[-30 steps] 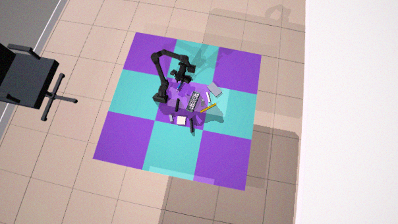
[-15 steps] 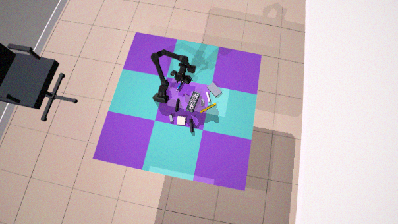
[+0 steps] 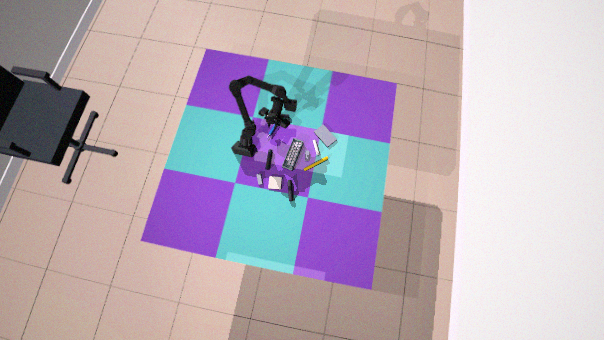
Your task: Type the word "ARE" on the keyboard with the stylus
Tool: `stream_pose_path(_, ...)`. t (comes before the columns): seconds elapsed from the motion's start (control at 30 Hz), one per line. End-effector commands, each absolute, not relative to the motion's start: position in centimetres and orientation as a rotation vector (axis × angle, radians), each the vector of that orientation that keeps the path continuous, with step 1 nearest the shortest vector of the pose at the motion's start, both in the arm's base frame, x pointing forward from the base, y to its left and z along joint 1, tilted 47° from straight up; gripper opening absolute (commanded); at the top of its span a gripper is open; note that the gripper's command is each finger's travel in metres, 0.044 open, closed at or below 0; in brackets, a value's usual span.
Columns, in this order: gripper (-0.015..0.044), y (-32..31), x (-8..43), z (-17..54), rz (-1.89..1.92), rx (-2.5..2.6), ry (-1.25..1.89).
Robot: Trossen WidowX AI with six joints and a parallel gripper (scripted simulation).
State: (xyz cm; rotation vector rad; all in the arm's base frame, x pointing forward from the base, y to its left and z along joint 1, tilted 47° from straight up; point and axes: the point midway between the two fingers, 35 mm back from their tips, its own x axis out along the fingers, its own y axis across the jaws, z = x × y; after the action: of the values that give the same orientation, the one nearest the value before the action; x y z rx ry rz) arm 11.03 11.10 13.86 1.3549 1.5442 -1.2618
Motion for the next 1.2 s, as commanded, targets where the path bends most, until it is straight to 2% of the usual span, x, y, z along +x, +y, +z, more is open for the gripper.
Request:
stream_pose_path(0.0, 0.015, 11.4, 10.9, 13.6, -1.265, 1.358, 1.547)
stream_pose_path(1.17, 0.015, 13.3, 10.6, 11.9, -1.263, 1.359, 1.549)
